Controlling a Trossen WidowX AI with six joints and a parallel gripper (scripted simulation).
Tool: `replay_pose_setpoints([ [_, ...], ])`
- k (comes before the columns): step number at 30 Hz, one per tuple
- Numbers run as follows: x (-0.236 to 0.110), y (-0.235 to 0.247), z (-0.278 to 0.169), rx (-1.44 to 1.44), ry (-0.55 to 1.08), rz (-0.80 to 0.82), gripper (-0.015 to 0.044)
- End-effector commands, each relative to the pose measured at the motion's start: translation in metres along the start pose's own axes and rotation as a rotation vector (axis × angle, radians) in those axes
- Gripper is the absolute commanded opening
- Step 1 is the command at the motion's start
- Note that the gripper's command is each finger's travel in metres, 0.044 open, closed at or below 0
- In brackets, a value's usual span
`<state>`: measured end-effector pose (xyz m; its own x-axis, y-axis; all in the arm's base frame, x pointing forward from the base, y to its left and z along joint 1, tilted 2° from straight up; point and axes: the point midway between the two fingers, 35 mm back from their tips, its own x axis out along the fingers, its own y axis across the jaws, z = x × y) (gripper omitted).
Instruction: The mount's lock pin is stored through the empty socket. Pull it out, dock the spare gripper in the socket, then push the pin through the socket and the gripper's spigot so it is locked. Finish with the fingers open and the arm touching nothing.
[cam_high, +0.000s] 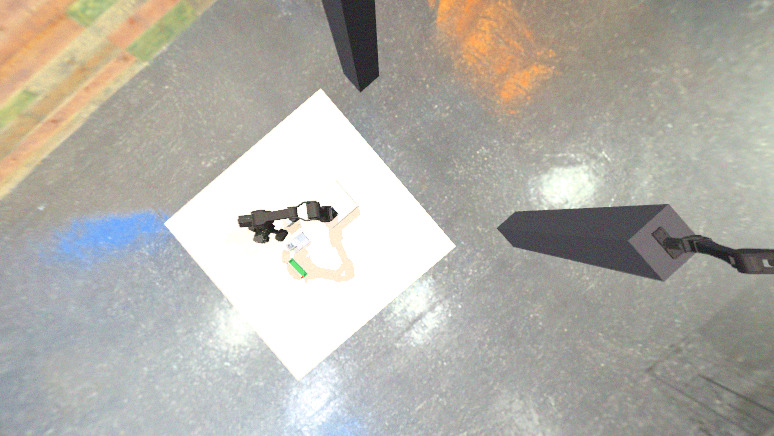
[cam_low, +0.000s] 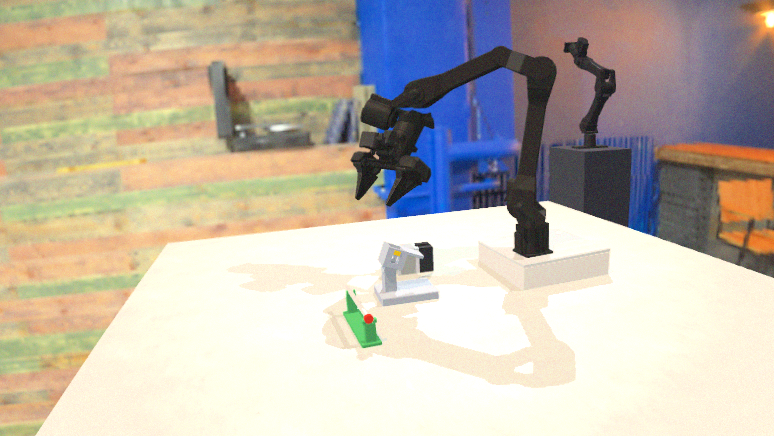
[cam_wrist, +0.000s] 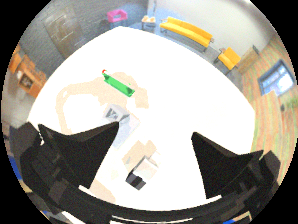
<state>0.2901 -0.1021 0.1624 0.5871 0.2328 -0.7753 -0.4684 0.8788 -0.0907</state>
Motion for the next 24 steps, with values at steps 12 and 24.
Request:
replay_pose_setpoints([
  [12, -0.043, 0.007, -0.092, 0.384, -0.356, -0.389, 0.0440],
  [24, -0.012, 0.005, -0.116, 0.384, -0.354, -0.390, 0.0440],
])
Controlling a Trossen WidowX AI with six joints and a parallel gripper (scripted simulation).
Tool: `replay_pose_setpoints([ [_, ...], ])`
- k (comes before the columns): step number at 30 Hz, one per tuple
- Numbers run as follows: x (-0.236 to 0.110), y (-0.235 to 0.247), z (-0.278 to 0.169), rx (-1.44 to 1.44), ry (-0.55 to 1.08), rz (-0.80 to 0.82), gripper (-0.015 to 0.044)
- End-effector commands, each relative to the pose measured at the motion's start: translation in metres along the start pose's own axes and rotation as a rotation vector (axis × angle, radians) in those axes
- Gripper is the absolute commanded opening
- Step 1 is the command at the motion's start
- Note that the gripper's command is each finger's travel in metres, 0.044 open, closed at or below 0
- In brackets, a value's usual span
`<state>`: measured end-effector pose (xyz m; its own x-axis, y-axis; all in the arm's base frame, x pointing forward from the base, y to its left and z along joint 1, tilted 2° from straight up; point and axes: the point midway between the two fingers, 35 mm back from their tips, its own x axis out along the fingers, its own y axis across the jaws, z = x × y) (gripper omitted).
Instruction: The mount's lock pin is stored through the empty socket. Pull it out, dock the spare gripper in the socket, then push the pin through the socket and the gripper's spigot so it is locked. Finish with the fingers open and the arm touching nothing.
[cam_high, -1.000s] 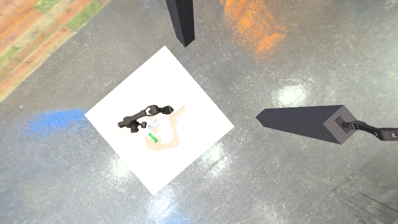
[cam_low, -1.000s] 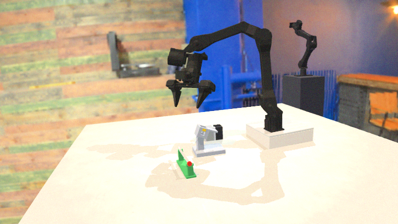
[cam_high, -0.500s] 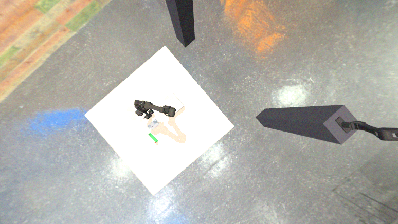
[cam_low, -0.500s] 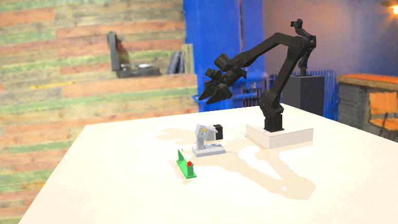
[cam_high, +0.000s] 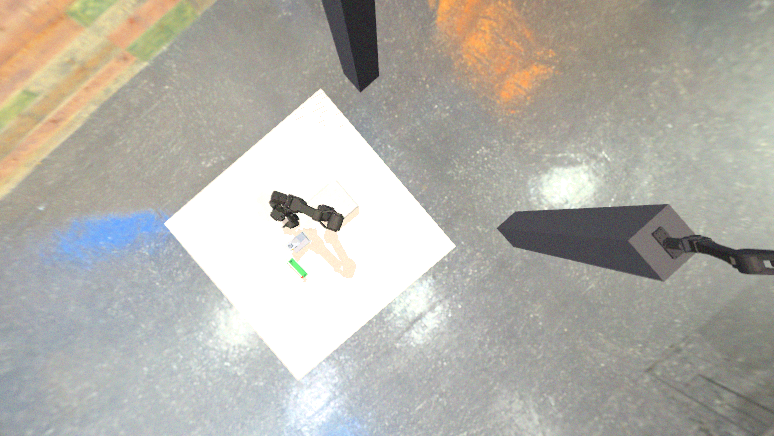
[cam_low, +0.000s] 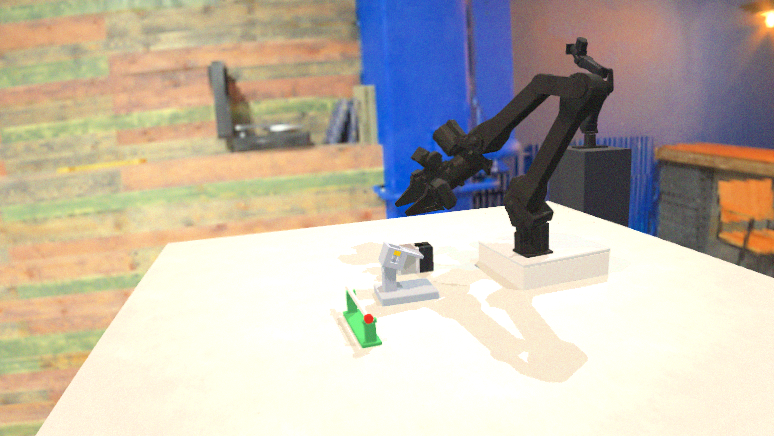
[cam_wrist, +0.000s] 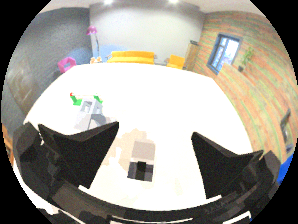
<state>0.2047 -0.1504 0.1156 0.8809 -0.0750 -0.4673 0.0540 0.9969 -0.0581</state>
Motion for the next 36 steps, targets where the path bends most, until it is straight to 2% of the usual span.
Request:
replay_pose_setpoints([
  [1, 0.010, 0.003, -0.020, 0.014, 0.005, 0.007, 0.0440],
  [6, 0.019, 0.009, -0.042, 0.014, 0.006, 0.007, 0.0440],
  [36, 0.043, 0.008, -0.081, 0.015, 0.007, 0.007, 0.0440],
])
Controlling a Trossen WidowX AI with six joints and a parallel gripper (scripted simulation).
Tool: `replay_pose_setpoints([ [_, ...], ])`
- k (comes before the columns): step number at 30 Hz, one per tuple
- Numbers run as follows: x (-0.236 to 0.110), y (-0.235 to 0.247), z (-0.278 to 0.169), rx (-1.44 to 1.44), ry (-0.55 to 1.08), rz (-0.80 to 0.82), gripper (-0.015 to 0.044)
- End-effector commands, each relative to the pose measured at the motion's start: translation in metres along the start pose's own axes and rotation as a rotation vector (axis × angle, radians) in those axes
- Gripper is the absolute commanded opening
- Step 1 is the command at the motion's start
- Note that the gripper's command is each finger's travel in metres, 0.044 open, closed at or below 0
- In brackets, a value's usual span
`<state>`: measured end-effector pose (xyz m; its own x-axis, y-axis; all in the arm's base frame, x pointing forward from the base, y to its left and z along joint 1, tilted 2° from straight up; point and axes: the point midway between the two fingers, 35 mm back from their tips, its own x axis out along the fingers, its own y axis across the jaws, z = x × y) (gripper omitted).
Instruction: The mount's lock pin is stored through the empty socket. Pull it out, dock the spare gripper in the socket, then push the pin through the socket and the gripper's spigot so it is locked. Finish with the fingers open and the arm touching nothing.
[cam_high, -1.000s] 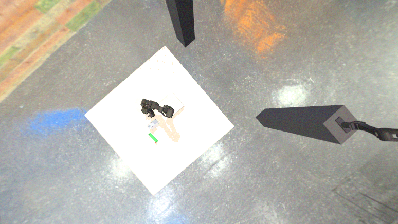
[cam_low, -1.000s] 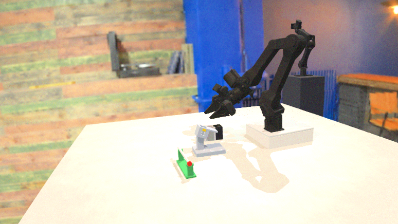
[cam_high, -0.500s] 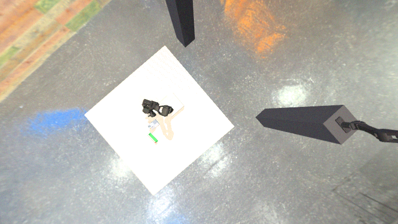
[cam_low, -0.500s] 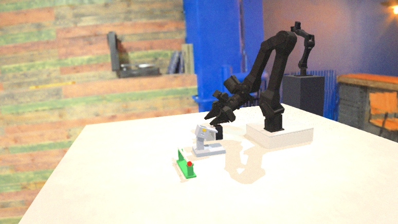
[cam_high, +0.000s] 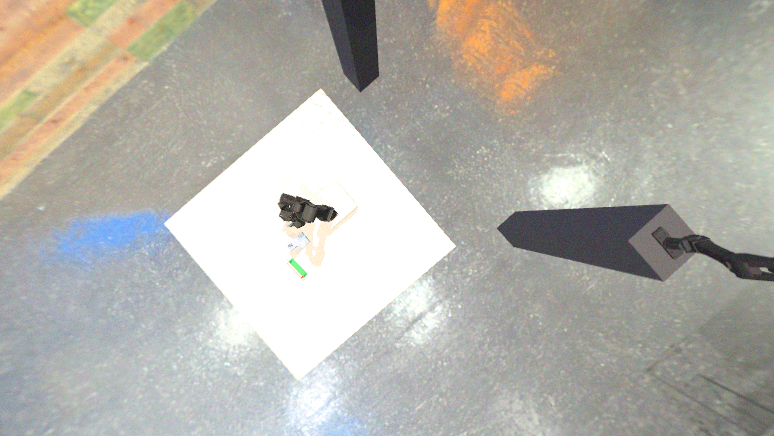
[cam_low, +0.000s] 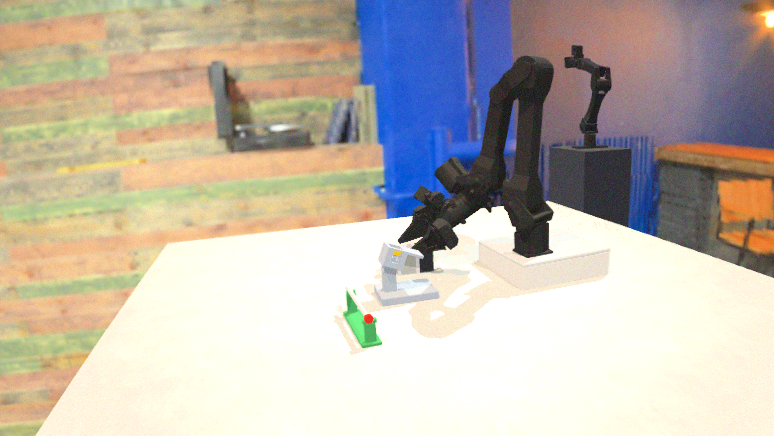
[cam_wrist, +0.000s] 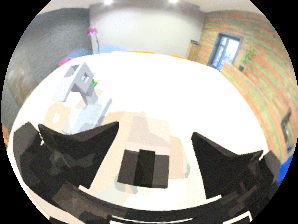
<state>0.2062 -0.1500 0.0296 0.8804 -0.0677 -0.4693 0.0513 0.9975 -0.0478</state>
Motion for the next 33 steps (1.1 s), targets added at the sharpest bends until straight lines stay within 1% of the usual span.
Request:
replay_pose_setpoints([
  [1, 0.002, 0.002, -0.007, 0.007, 0.005, 0.000, 0.0440],
  [15, 0.009, 0.008, -0.025, 0.008, 0.006, 0.000, 0.0440],
  [24, 0.009, 0.008, -0.025, 0.008, 0.006, 0.000, 0.0204],
  [31, 0.009, 0.008, -0.025, 0.008, 0.006, 0.000, 0.0157],
  [33, 0.009, 0.008, -0.025, 0.008, 0.006, 0.000, 0.0105],
])
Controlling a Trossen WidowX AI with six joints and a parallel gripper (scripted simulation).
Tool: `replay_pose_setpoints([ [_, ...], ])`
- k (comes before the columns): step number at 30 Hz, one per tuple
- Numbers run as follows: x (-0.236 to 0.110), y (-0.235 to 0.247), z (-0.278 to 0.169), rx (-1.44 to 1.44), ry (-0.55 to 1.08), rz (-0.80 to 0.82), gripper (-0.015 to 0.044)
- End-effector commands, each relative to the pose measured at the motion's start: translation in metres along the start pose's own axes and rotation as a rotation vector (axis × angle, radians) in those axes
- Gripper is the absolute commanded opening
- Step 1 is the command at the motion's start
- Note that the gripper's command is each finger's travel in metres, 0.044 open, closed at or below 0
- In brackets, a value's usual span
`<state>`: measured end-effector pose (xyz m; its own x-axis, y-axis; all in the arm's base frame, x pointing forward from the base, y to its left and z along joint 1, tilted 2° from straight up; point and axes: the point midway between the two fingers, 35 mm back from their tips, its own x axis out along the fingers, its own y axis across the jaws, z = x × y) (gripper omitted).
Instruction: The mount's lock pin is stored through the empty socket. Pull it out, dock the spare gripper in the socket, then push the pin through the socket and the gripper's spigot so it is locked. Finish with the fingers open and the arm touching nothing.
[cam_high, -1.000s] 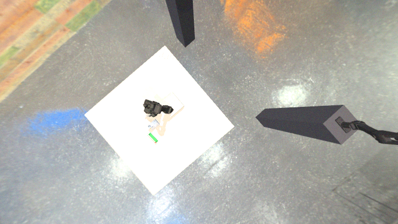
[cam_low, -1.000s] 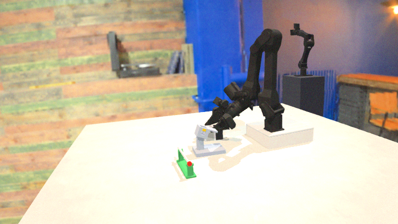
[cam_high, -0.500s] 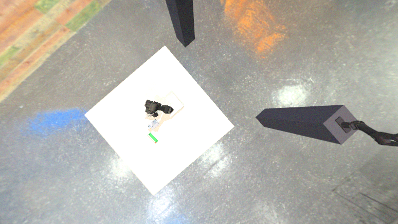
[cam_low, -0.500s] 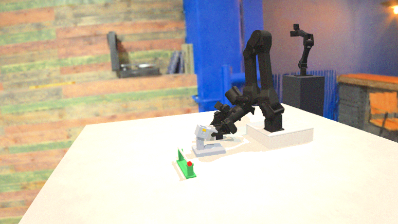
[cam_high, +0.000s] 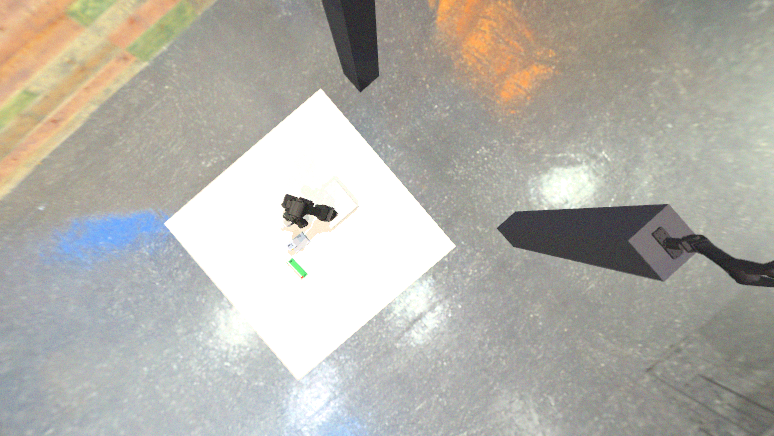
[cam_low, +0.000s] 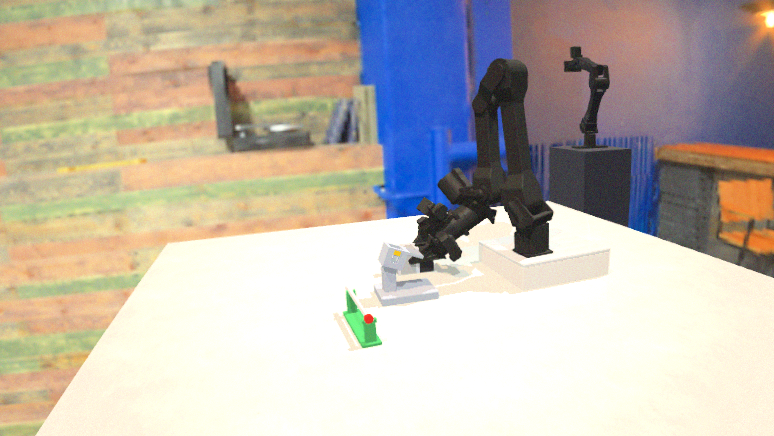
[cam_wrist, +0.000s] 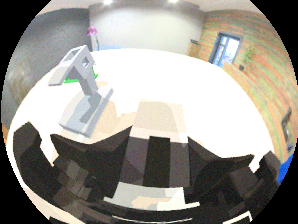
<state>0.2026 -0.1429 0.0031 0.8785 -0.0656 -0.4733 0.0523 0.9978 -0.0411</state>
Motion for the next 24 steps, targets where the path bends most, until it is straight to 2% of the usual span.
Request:
replay_pose_setpoints([
  [1, 0.000, -0.001, 0.000, 0.001, 0.001, -0.002, 0.0078],
  [4, -0.001, -0.002, 0.003, 0.001, 0.001, -0.002, 0.0000],
  [24, -0.011, -0.015, 0.036, 0.000, 0.000, -0.003, 0.0000],
])
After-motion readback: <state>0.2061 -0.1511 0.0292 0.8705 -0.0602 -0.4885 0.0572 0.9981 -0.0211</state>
